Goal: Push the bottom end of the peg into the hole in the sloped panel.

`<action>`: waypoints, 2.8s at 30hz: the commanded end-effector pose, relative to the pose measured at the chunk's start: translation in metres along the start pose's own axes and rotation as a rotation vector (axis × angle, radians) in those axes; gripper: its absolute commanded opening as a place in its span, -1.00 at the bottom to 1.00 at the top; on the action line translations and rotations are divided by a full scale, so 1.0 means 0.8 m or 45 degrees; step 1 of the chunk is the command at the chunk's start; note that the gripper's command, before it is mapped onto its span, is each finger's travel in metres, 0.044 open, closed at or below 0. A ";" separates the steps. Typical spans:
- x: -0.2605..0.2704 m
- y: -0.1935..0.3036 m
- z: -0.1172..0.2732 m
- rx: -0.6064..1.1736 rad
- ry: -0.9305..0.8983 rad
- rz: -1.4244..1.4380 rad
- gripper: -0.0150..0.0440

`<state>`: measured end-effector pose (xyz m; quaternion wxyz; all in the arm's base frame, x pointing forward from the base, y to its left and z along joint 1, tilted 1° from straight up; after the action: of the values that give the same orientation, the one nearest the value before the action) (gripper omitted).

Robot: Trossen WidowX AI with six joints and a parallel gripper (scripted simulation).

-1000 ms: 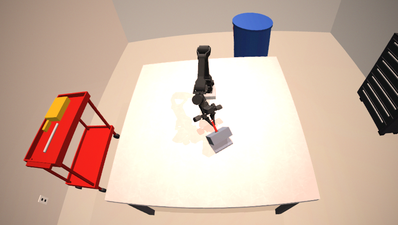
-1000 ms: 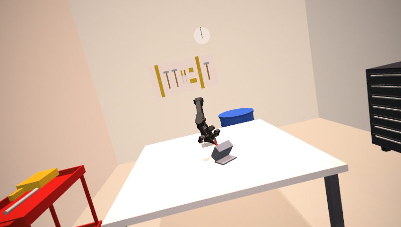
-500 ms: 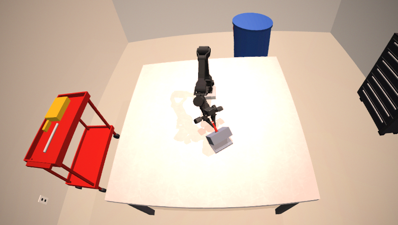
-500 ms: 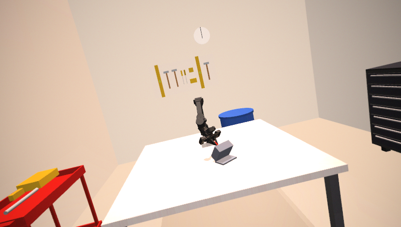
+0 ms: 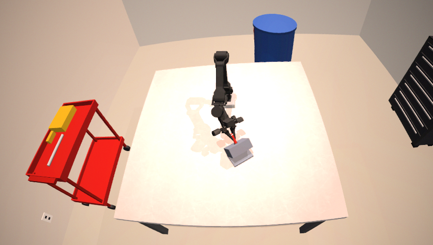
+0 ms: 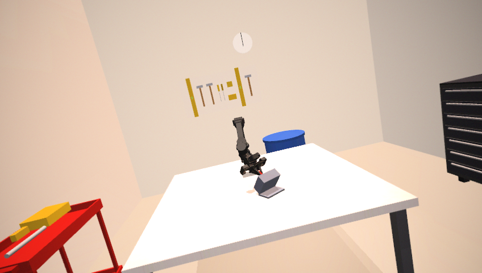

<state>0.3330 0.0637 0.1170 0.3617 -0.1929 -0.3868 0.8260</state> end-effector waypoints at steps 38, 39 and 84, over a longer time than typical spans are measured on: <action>-0.002 -0.001 0.000 0.003 -0.001 -0.001 1.00; -0.002 -0.002 0.002 0.003 -0.001 -0.001 1.00; -0.010 -0.003 0.084 0.010 0.004 -0.004 1.00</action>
<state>0.3016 0.0283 0.1571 0.3665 -0.1907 -0.3820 0.8267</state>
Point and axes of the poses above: the point midway between the two fingers, 35 mm back from their tips, its own z axis back along the fingers, its own x axis across the jaws, y = z × x, the point moved 5 cm from there along z, back along the fingers, and after that the axes turned 3 degrees about z, right-handed, at the moved point
